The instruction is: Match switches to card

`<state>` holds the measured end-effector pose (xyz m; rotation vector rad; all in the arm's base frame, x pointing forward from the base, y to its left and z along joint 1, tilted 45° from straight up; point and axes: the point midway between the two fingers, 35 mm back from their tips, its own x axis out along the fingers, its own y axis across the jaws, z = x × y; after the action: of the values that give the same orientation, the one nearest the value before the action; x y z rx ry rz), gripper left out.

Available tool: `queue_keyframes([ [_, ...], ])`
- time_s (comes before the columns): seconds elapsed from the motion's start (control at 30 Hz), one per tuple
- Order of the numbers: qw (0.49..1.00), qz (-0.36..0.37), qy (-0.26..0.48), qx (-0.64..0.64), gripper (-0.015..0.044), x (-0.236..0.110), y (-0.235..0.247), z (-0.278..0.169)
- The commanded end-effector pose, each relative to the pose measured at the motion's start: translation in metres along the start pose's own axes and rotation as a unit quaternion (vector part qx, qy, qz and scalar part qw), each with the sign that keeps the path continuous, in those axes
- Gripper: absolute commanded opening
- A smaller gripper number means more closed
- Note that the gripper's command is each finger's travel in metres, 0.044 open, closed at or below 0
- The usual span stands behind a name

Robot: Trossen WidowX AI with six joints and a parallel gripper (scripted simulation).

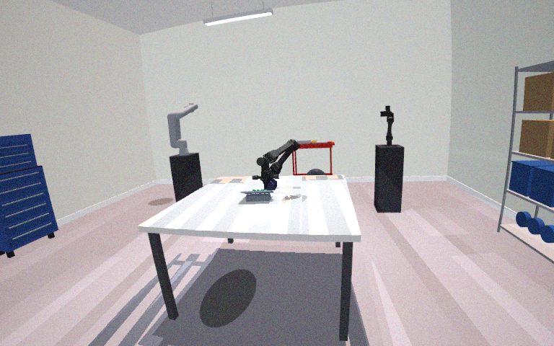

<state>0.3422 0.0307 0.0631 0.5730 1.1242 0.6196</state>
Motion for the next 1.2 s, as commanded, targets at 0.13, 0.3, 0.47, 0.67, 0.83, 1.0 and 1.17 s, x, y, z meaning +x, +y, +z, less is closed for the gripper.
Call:
queue_keyframes([
  [0.13, 1.0, 0.0, 0.0, 0.0, 0.0, -0.002, 0.0, 0.0],
  [0.3, 1.0, -0.003, -0.011, 0.002, 0.0, -0.061, -0.001, -0.003],
  [0.47, 1.0, -0.003, -0.011, 0.002, 0.0, -0.063, -0.001, -0.003],
  [0.67, 1.0, -0.003, -0.011, 0.003, 0.0, -0.063, -0.002, -0.054],
  [0.83, 1.0, -0.003, -0.011, 0.003, 0.0, -0.062, -0.001, -0.062],
  [1.0, 1.0, -0.002, -0.023, 0.003, 0.0, -0.029, -0.001, -0.062],
  [1.17, 1.0, -0.002, -0.024, 0.003, 0.0, -0.027, -0.001, -0.062],
])
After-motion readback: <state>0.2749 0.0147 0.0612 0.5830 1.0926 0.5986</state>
